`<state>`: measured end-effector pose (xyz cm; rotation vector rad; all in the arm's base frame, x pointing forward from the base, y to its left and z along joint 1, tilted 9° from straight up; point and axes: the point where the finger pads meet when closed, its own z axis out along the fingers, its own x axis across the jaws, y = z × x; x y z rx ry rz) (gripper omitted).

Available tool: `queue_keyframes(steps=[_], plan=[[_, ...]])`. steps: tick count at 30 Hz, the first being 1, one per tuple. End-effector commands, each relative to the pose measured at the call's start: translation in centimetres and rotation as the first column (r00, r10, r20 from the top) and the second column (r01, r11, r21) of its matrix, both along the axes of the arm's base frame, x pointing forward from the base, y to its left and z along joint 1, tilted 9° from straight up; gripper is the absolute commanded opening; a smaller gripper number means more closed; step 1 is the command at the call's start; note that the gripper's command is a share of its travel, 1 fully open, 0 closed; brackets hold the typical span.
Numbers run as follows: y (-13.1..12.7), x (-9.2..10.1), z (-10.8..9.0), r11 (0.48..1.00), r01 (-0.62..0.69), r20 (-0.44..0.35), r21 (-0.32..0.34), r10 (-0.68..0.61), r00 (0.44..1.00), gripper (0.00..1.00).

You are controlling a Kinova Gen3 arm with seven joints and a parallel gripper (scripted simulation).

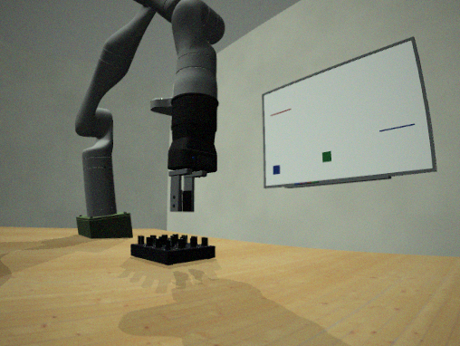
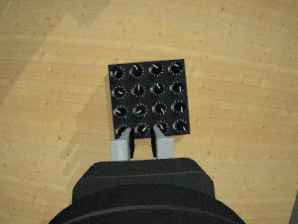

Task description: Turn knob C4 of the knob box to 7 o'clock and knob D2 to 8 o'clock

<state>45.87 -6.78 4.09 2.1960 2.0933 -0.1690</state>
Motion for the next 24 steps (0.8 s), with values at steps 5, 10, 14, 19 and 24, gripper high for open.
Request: queue_keyframes(steps=[5,10,14,19,24], plan=[[-0.1,0.0,-0.7,1.000,0.000,0.000,0.000,0.000,1.000,0.46],[-0.2,0.0,-1.3,1.000,0.000,0.000,0.000,0.000,1.000,0.46],[-0.2,0.0,-1.6,1.000,0.000,0.000,0.000,0.000,1.000,0.46],[-0.3,0.0,-2.2,1.000,0.000,0.000,0.000,0.000,1.000,0.46],[-0.4,-0.1,-2.8,1.000,0.000,0.000,0.000,0.000,1.000,0.46]])
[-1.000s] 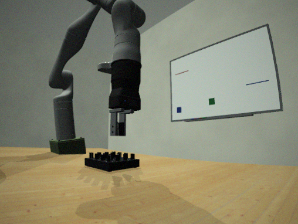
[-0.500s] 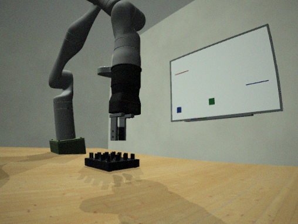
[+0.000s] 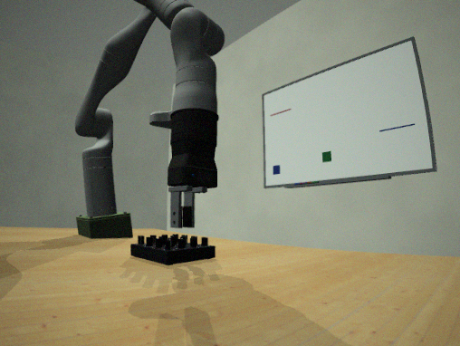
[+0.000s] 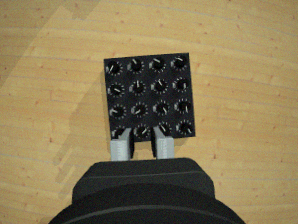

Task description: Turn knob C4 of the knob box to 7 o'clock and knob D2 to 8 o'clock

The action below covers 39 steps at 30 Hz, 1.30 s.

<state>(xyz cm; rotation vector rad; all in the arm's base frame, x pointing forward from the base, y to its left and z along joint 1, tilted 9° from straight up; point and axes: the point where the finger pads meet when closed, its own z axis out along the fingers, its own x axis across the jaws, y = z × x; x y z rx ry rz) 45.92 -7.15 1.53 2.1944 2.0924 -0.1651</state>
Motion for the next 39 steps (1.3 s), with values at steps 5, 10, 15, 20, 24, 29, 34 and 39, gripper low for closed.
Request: queue_keyframes(steps=[5,10,15,20,24,29,34,39], plan=[[-0.12,-0.11,-0.76,1.000,0.001,-0.004,0.000,-0.001,1.000,0.46],[-0.15,-0.11,-0.97,1.000,0.001,-0.004,0.000,-0.001,1.000,0.46],[-0.18,-0.12,-1.17,1.000,0.001,-0.004,0.000,-0.001,1.000,0.46],[-0.19,-0.12,-1.23,1.000,0.001,-0.004,0.000,-0.001,1.000,0.46],[-0.19,-0.12,-1.23,1.000,0.001,-0.004,0.000,-0.001,1.000,0.46],[-0.19,-0.12,-1.23,1.000,0.001,-0.004,0.000,-0.001,1.000,0.46],[-0.19,-0.12,-1.23,1.000,0.001,-0.004,0.000,-0.001,1.000,0.46],[-0.19,-0.12,-1.23,1.000,0.001,-0.004,0.000,-0.001,1.000,0.46]])
